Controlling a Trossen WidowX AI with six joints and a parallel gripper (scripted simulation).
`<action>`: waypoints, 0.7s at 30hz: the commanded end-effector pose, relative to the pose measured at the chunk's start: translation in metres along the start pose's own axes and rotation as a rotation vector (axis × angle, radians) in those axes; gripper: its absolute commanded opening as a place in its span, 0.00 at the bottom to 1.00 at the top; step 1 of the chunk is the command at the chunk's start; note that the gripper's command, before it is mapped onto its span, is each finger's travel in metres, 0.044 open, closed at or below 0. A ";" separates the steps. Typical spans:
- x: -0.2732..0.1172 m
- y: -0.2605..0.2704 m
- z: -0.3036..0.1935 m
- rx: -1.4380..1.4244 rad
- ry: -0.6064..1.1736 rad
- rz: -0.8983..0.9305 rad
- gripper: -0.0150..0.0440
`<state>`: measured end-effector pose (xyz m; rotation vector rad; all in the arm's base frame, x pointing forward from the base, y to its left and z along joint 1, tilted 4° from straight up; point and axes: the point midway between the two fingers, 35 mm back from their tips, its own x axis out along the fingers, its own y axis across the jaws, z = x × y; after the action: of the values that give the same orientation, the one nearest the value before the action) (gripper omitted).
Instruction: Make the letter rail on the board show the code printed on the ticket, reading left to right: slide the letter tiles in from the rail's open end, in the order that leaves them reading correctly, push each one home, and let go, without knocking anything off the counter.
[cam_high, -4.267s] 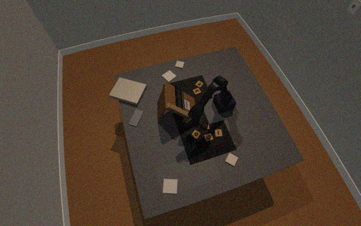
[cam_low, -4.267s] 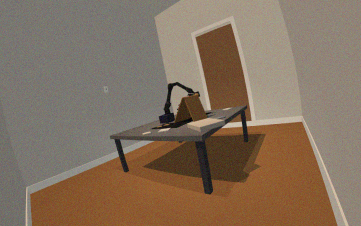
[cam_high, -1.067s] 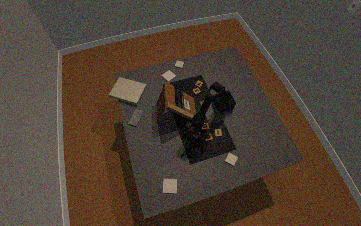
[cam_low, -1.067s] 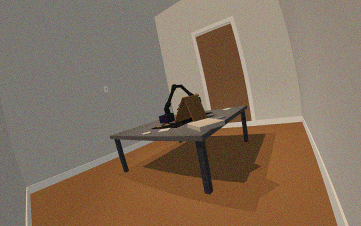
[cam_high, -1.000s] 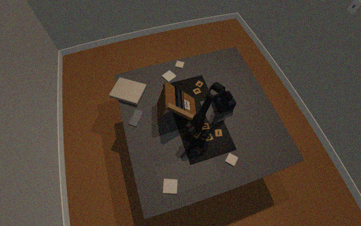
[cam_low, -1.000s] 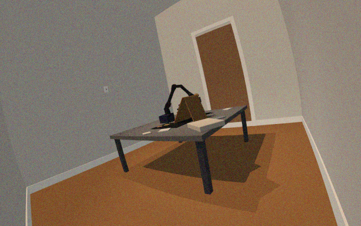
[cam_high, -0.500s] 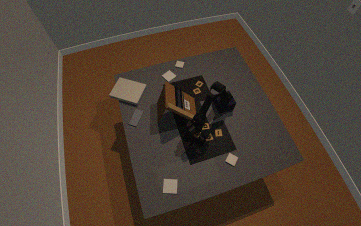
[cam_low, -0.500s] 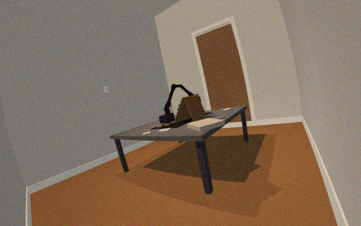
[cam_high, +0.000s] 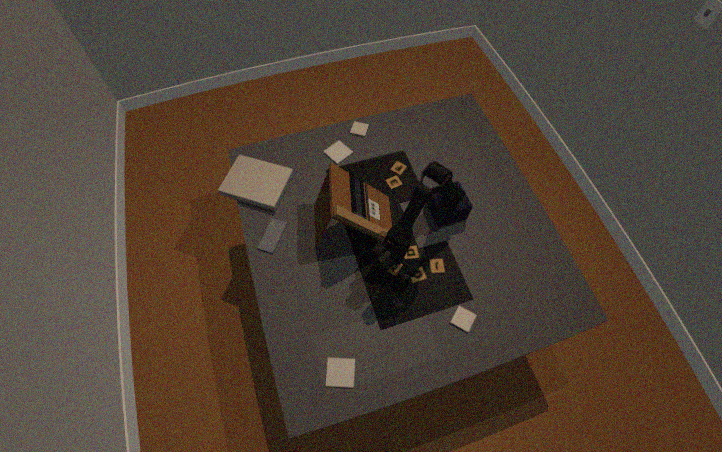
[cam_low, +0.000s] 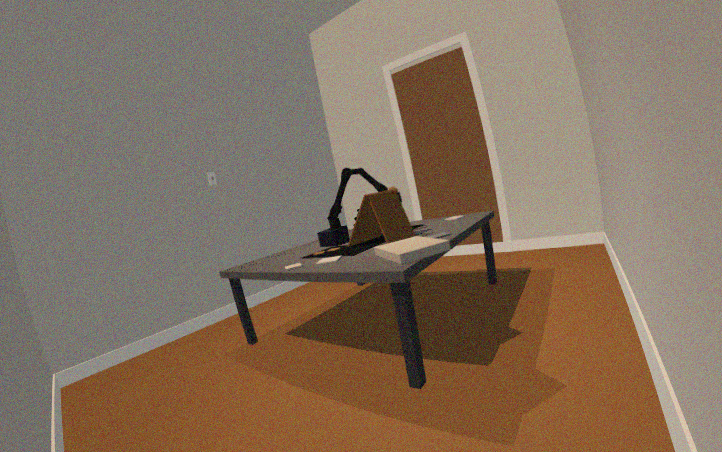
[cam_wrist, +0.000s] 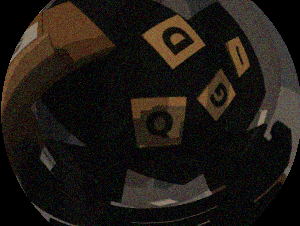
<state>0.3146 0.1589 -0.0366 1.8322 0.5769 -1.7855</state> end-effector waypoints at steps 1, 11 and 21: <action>-0.003 0.000 0.000 0.006 0.002 0.003 0.25; -0.008 0.000 0.000 0.006 0.002 0.003 0.25; -0.009 0.000 0.000 -0.012 0.007 0.000 0.25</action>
<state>0.3132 0.1591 -0.0283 1.8332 0.5768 -1.7850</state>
